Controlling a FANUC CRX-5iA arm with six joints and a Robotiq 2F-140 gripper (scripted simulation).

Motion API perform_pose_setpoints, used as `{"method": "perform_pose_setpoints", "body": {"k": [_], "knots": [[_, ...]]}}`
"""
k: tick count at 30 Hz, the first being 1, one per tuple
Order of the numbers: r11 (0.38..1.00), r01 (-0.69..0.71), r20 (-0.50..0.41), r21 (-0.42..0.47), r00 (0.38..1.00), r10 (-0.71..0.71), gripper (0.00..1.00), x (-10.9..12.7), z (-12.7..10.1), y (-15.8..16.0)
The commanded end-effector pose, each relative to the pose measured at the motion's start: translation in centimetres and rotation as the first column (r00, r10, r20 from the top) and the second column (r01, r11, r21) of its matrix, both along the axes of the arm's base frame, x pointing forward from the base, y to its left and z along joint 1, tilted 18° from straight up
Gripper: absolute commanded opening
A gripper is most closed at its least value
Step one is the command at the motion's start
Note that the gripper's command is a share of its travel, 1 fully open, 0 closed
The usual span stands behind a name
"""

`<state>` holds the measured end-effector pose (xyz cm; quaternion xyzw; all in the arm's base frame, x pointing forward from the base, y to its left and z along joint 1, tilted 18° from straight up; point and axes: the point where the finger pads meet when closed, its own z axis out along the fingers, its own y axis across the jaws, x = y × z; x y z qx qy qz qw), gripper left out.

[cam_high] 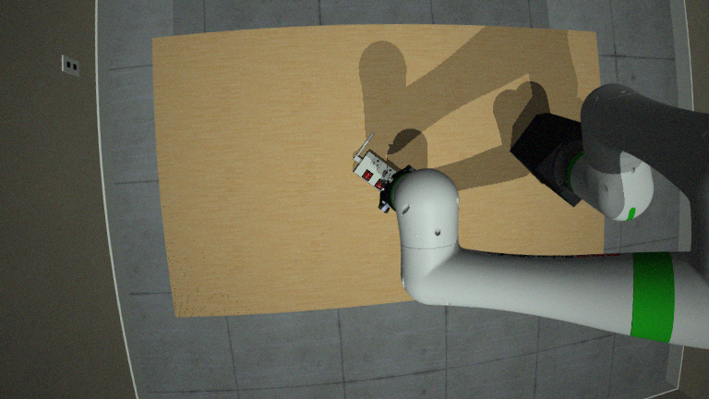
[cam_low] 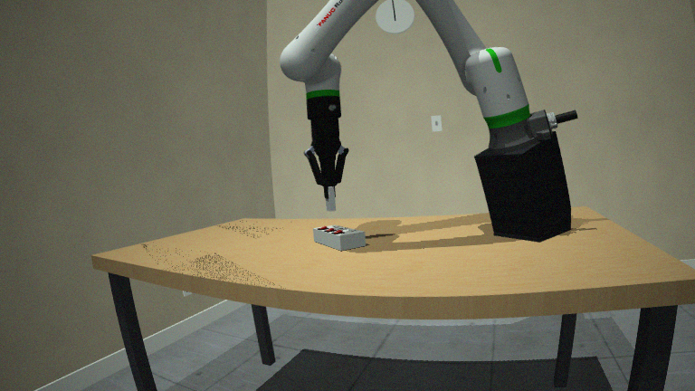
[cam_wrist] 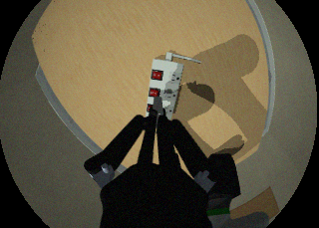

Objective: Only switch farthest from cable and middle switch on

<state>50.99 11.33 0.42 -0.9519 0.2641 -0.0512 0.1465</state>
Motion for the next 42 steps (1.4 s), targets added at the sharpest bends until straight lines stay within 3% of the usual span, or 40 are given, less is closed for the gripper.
{"method": "perform_pose_setpoints", "body": {"k": [1,42], "knots": [[1.000,0.000,0.000,0.000,1.000,0.000,0.00,0.0,0.0,0.0],[1.000,0.000,0.000,0.000,1.000,0.000,0.00,0.7,-3.7,0.9]]}}
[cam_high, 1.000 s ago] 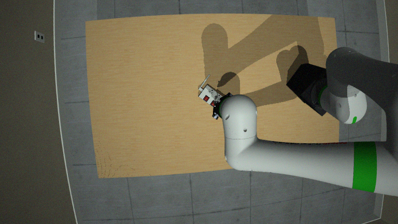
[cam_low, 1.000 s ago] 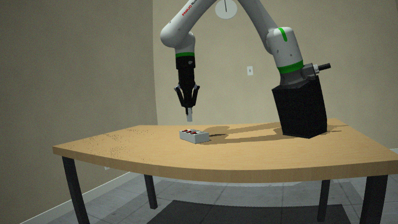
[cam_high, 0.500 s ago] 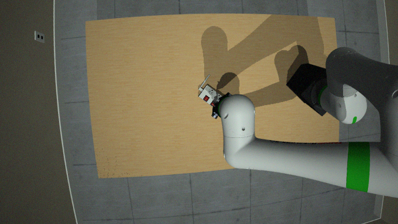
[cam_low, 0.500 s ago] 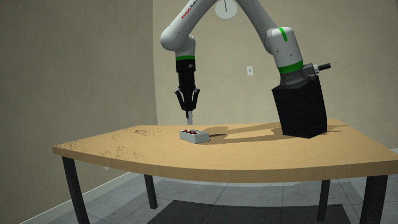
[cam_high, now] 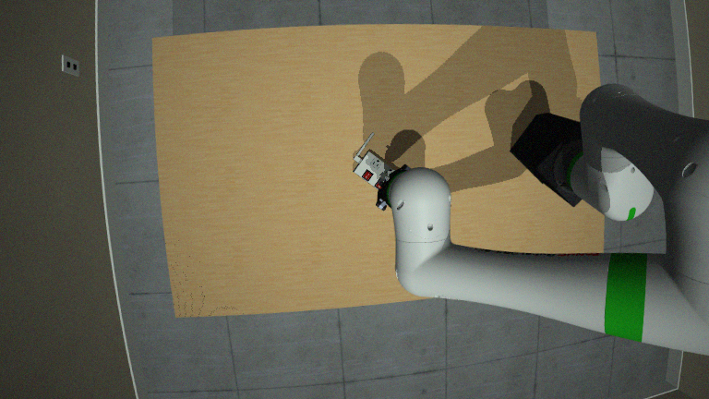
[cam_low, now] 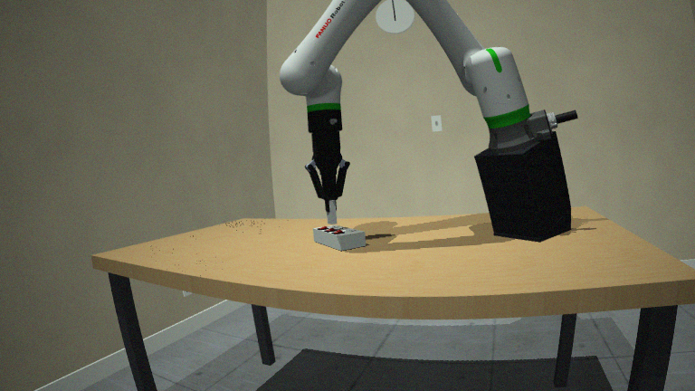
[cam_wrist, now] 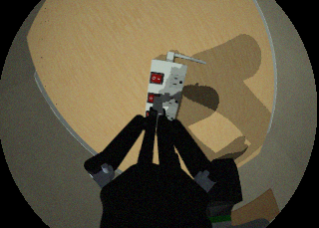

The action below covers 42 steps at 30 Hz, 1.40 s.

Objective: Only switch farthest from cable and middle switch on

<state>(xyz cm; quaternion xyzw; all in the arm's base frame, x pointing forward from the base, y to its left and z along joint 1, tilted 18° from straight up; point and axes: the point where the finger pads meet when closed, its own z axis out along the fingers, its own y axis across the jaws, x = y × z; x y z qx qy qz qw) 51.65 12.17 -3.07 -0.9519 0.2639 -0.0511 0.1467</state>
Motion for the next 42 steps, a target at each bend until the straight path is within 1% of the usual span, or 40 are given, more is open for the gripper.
{"method": "perform_pose_setpoints", "body": {"k": [1,13,42], "knots": [[1.000,0.000,0.000,0.000,1.000,0.000,0.00,0.06,-0.20,0.04],[1.000,0.000,0.000,0.000,1.000,0.000,0.00,0.15,-0.68,0.16],[1.000,0.000,0.000,0.000,1.000,0.000,0.00,0.16,-0.70,0.17]]}}
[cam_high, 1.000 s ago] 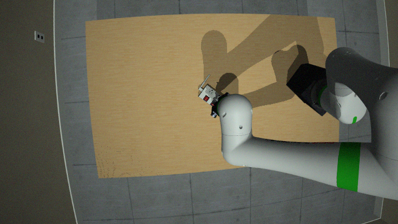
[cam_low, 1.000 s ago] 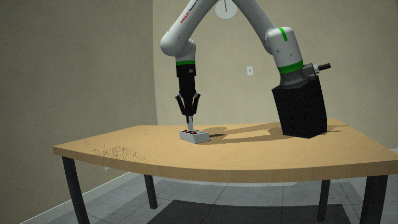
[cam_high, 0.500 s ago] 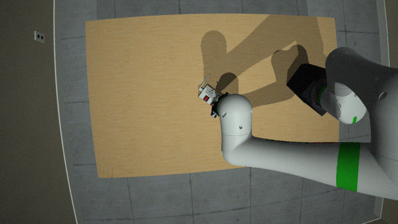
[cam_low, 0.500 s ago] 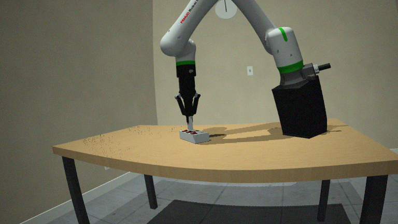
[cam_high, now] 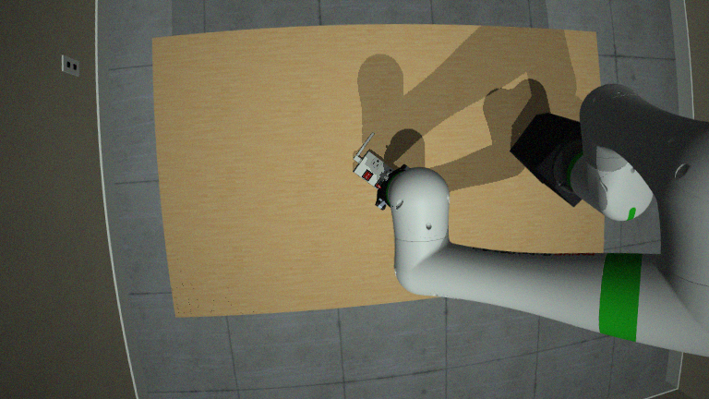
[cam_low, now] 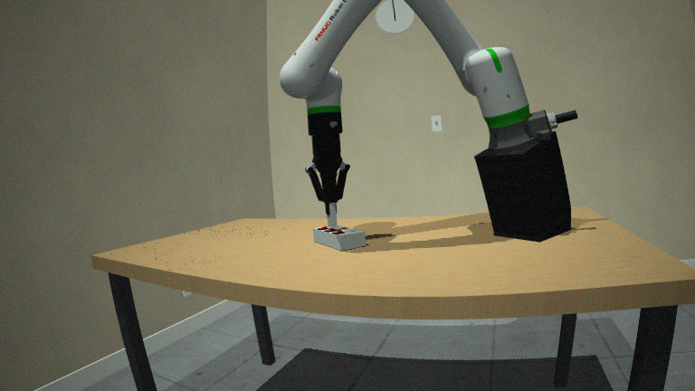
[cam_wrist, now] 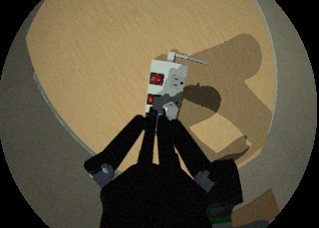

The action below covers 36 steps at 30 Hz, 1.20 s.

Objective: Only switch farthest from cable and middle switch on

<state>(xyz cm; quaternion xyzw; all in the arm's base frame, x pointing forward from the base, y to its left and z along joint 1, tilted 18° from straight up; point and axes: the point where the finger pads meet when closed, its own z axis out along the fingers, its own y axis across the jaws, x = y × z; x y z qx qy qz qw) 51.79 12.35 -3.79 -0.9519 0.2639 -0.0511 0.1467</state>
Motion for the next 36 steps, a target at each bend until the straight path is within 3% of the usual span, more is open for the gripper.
{"method": "perform_pose_setpoints", "body": {"k": [1,36], "knots": [[1.000,0.000,0.000,0.000,1.000,0.000,0.00,0.02,0.02,-0.01],[1.000,0.000,0.000,0.000,1.000,0.000,0.00,0.11,-0.48,0.12]]}}
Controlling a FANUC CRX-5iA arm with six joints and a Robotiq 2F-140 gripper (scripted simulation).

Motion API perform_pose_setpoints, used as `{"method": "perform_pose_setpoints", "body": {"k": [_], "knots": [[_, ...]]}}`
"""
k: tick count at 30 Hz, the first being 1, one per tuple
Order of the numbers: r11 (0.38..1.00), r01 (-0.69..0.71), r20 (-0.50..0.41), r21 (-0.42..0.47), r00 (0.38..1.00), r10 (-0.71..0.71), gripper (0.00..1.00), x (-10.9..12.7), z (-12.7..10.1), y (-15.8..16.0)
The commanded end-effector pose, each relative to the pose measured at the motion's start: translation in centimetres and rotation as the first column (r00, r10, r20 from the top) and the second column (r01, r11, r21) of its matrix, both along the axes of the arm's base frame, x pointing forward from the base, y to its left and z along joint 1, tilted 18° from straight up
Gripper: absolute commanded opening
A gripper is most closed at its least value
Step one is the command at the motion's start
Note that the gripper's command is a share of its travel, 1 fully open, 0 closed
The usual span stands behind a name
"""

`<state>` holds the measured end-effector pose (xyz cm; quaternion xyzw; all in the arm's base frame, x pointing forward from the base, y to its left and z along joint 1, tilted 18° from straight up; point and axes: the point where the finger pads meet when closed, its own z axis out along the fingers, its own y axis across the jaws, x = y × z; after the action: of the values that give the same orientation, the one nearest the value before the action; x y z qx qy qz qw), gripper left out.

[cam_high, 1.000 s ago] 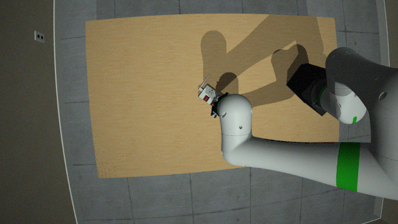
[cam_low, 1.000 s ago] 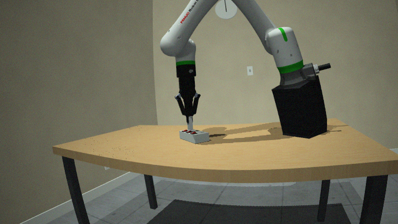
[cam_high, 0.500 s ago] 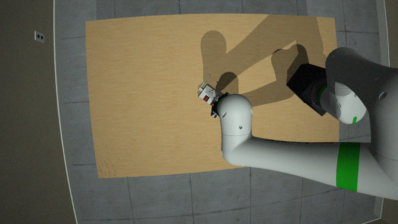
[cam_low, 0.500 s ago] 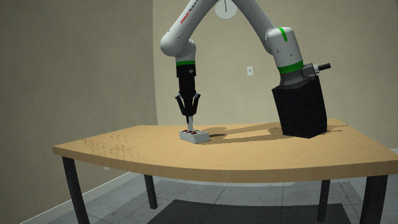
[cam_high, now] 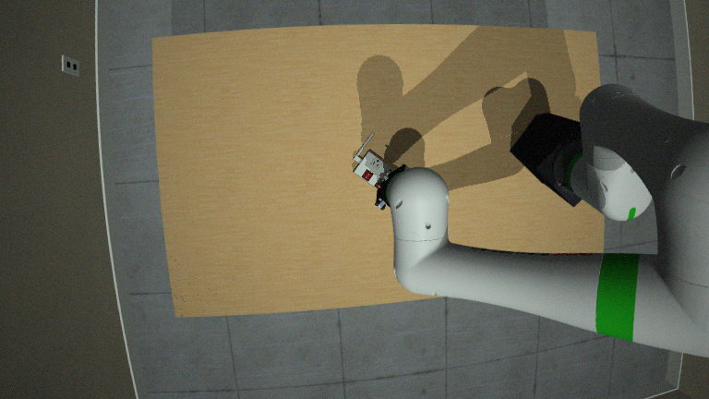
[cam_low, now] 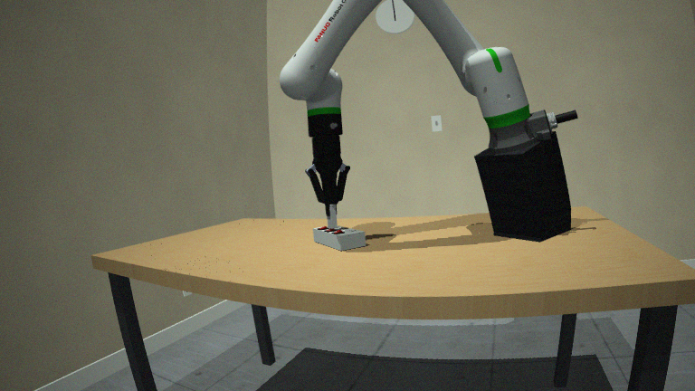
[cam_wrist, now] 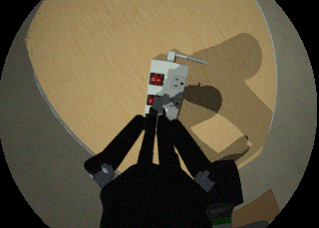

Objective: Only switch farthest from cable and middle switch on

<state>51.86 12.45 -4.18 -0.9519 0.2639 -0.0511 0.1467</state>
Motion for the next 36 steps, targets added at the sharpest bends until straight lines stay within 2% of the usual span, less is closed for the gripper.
{"method": "perform_pose_setpoints", "body": {"k": [1,36], "knots": [[1.000,0.000,0.000,0.000,1.000,0.000,0.00,0.05,-0.14,0.03],[1.000,0.000,0.000,0.000,1.000,0.000,0.00,0.04,-0.12,0.03]]}}
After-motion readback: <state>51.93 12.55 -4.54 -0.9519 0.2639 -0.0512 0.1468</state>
